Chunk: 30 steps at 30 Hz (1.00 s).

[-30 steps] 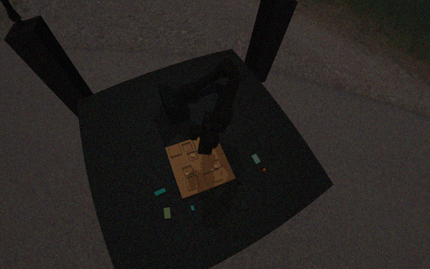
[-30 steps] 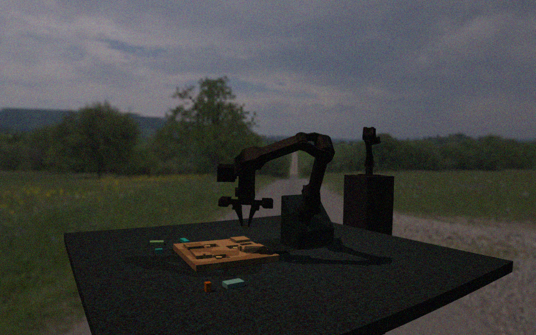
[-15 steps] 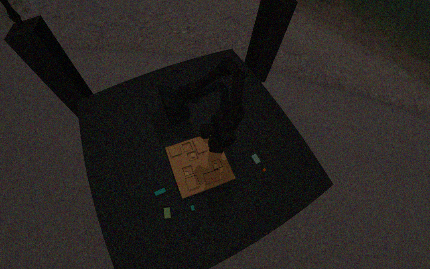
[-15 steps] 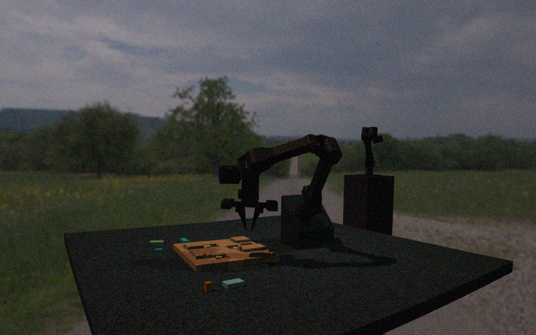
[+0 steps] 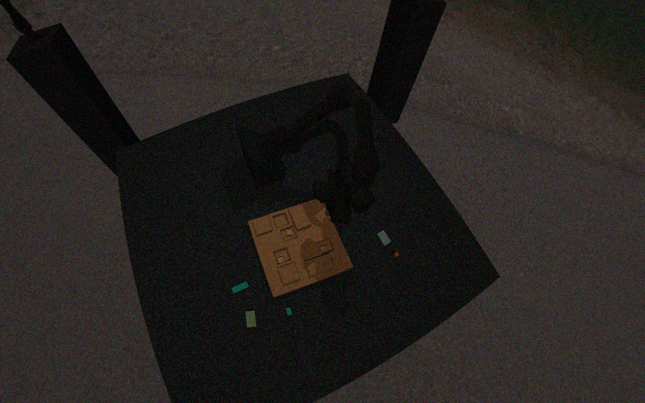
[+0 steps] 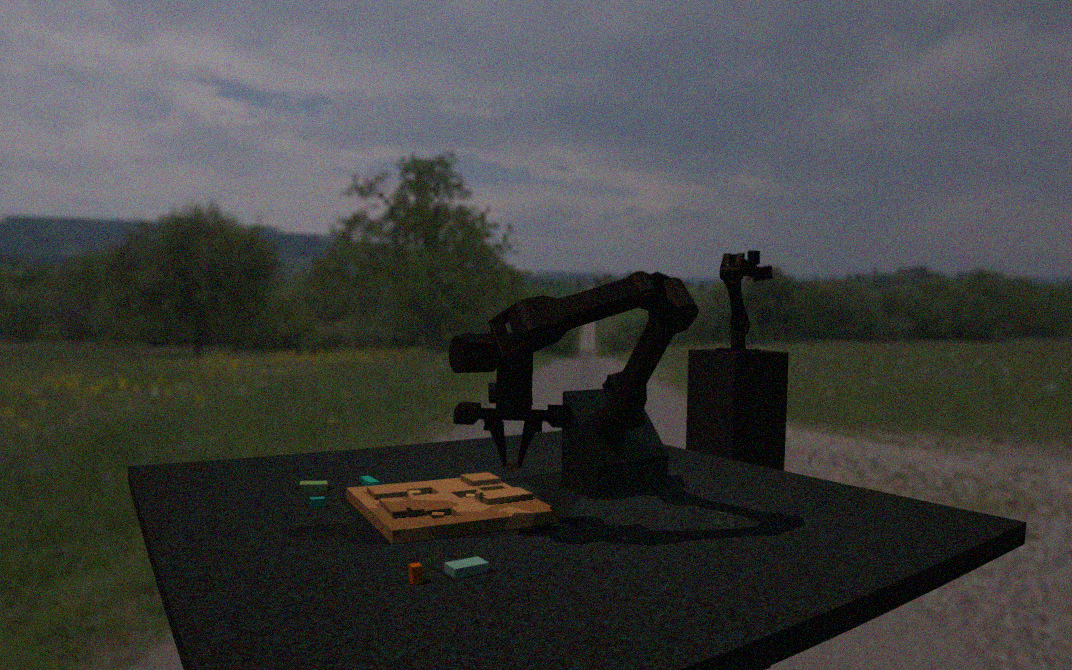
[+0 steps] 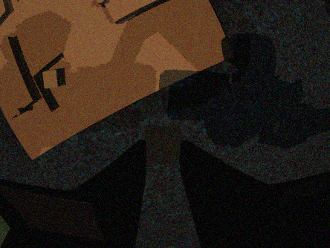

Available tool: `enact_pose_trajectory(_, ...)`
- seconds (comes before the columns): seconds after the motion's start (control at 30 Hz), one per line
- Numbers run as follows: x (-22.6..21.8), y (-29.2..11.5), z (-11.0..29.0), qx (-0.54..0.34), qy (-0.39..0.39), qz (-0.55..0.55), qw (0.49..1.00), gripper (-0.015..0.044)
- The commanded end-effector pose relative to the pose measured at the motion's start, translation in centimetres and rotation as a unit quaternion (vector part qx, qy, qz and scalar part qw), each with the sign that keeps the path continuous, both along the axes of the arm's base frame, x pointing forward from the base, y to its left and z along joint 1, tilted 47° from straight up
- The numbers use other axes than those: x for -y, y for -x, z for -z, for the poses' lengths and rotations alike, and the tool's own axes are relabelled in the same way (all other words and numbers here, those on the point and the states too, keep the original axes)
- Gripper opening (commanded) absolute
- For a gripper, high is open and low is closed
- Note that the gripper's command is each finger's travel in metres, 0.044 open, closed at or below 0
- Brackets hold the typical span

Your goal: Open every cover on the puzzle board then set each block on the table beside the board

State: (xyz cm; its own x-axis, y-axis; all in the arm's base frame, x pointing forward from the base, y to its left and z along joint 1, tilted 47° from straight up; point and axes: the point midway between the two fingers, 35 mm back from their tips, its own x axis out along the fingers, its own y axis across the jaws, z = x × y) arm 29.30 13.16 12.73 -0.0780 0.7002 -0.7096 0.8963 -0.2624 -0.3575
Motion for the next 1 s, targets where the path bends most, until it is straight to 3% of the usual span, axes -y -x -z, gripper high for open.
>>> enact_pose_trajectory(0.0,-0.8,0.1,-1.1,0.003,-0.005,0.001,1.000,0.0080)
enact_pose_trajectory(0.43,-3.7,1.2,-4.3,-0.001,-0.017,-0.002,1.000,0.0080)
enact_pose_trajectory(0.97,-5.3,1.0,-2.8,0.000,-0.015,-0.003,1.000,0.0080)
